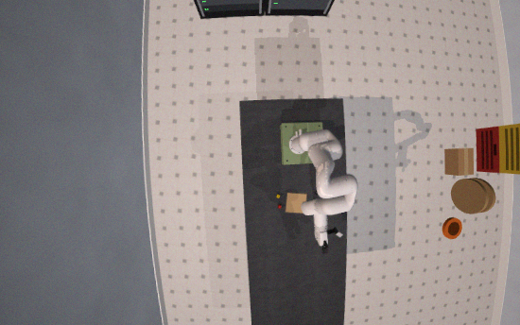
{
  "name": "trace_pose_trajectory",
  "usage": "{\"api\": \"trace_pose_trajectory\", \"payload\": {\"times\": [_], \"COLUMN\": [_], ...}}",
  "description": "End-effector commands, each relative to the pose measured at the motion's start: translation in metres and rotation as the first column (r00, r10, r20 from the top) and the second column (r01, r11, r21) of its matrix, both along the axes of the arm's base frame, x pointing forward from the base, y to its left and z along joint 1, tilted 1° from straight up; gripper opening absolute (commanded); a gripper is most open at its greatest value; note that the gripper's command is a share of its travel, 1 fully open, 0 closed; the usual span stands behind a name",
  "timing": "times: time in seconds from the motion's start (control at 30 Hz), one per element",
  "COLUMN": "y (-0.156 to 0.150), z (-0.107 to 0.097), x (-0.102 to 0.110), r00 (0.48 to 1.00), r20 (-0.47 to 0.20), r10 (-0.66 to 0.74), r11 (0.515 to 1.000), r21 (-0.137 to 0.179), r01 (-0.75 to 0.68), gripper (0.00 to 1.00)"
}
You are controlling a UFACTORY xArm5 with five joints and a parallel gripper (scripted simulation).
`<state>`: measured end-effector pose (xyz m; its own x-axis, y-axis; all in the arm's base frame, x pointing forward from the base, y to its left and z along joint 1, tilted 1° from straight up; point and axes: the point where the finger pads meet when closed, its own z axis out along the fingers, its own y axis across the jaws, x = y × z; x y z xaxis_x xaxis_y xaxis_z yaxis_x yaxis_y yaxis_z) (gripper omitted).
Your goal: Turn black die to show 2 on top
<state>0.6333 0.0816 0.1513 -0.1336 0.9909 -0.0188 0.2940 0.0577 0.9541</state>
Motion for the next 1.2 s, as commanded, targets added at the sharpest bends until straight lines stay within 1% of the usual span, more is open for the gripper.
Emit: {"api": "trace_pose_trajectory", "payload": {"times": [0.0, 0.03, 0.07, 0.1, 0.13, 0.17, 0.27, 0.3, 0.33, 0.4, 0.43, 0.47, 0.53, 0.57, 0.63, 0.67, 0.73, 0.77, 0.83, 0.87, 0.9, 0.93, 0.97, 1.0, 1.03, 1.07, 1.13, 1.17], "y": [-0.023, -0.034, -0.038, -0.038, -0.050, -0.052, -0.052, -0.067, -0.076, -0.082, -0.082, -0.094, -0.096, -0.107, -0.110, -0.120, -0.122, -0.132, -0.132, -0.134, -0.145, -0.145, -0.152, -0.154, -0.154, -0.161, -0.162, -0.169], "z": [-0.006, -0.010, -0.011, -0.011, -0.015, -0.016, -0.016, -0.022, -0.025, -0.027, -0.027, -0.032, -0.033, -0.038, -0.038, -0.043, -0.044, -0.048, -0.048, -0.049, -0.054, -0.054, -0.057, -0.058, -0.058, -0.061, -0.062, -0.065], "x": [-0.001, -0.004, -0.006, -0.006, -0.011, -0.012, -0.012, -0.021, -0.028, -0.032, -0.032, -0.043, -0.044, -0.056, -0.059, -0.072, -0.075, -0.089, -0.089, -0.092, -0.110, -0.110, -0.124, -0.129, -0.129, -0.145, -0.149, -0.168], "r00": [0.995, 0.990, 0.988, 0.988, 0.979, 0.977, 0.977, 0.962, 0.951, 0.943, 0.943, 0.923, 0.919, 0.896, 0.891, 0.865, 0.859, 0.830, 0.830, 0.823, 0.784, 0.784, 0.755, 0.743, 0.743, 0.707, 0.700, 0.656], "r20": [-0.099, -0.142, -0.154, -0.154, -0.201, -0.211, -0.211, -0.271, -0.309, -0.331, -0.331, -0.383, -0.392, -0.442, -0.452, -0.500, -0.510, -0.556, -0.556, -0.567, -0.620, -0.620, -0.655, -0.669, -0.669, -0.706, -0.714, -0.754], "r10": [-0.009, -0.014, -0.015, -0.015, -0.020, -0.021, -0.021, -0.027, -0.030, -0.032, -0.032, -0.036, -0.036, -0.038, -0.039, -0.040, -0.040, -0.039, -0.039, -0.039, -0.036, -0.036, -0.033, -0.031, -0.031, -0.025, -0.024, -0.015], "r11": [0.995, 0.991, 0.989, 0.989, 0.982, 0.980, 0.980, 0.969, 0.962, 0.957, 0.957, 0.945, 0.943, 0.931, 0.929, 0.916, 0.914, 0.902, 0.902, 0.899, 0.884, 0.884, 0.874, 0.870, 0.870, 0.859, 0.857, 0.845], "r21": [-0.097, -0.137, -0.148, -0.148, -0.188, -0.196, -0.196, -0.242, -0.268, -0.283, -0.283, -0.313, -0.318, -0.341, -0.346, -0.363, -0.367, -0.378, -0.378, -0.380, -0.385, -0.385, -0.385, -0.383, -0.383, -0.377, -0.375, -0.361], "r01": [-0.001, -0.006, -0.008, -0.008, -0.018, -0.021, -0.021, -0.041, -0.056, -0.067, -0.067, -0.093, -0.098, -0.128, -0.135, -0.168, -0.176, -0.211, -0.211, -0.219, -0.264, -0.264, -0.296, -0.309, -0.309, -0.346, -0.353, -0.396], "gripper": [1.00, 1.00, 1.00, 1.00, 1.00, 1.00, 1.00, 1.00, 1.00, 1.00, 1.00, 1.00, 1.00, 1.00, 1.00, 1.00, 1.00, 1.00, 1.00, 1.00, 1.00, 1.00, 1.00, 1.00, 1.00, 1.00, 1.00, 1.00]}}
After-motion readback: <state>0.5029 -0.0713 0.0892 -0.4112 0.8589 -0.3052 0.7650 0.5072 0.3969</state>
